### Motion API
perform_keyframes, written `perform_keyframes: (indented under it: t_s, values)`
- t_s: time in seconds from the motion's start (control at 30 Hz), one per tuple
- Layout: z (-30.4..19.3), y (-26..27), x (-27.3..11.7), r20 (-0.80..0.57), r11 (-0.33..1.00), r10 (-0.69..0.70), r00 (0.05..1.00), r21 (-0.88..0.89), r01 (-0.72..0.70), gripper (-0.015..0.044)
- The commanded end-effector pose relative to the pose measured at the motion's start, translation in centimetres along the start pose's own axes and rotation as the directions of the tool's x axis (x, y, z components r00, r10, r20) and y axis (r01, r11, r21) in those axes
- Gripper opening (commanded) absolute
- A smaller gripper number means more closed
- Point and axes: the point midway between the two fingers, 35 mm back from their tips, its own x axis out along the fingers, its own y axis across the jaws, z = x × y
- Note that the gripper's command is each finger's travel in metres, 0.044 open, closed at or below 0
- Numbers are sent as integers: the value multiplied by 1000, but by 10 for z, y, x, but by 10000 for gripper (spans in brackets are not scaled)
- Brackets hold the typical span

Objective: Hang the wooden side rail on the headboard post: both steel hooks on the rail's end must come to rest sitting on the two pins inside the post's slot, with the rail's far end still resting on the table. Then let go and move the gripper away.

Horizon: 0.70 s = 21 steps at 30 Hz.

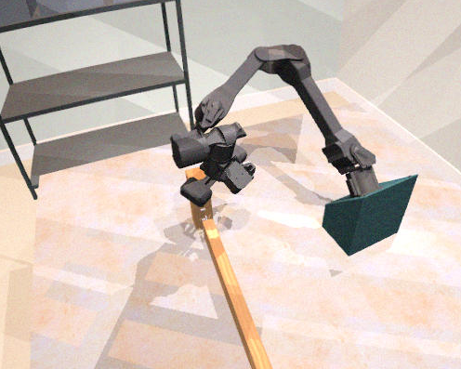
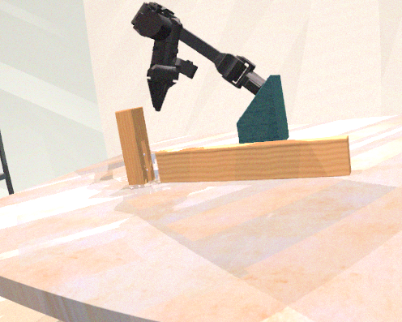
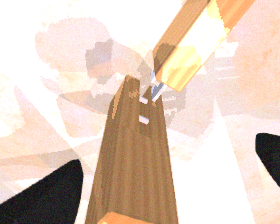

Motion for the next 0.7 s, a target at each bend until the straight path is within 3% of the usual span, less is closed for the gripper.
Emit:
perform_keyframes:
  t_s: [0.0, 0.1, 0.23, 0.37, 0.67]
  values:
    - [-2, 0, 0, -4, 1000, 1, 1000, -3, -1, 440]
    - [1, -4, 1, 18, 999, -5, 1000, 48, 5, 440]
    - [19, -28, 7, 145, 942, -42, 988, 336, -10, 440]
    - [38, -51, 12, 273, 805, -73, 959, 584, -105, 440]
    - [41, -55, 12, 294, 774, -77, 953, 620, -129, 440]
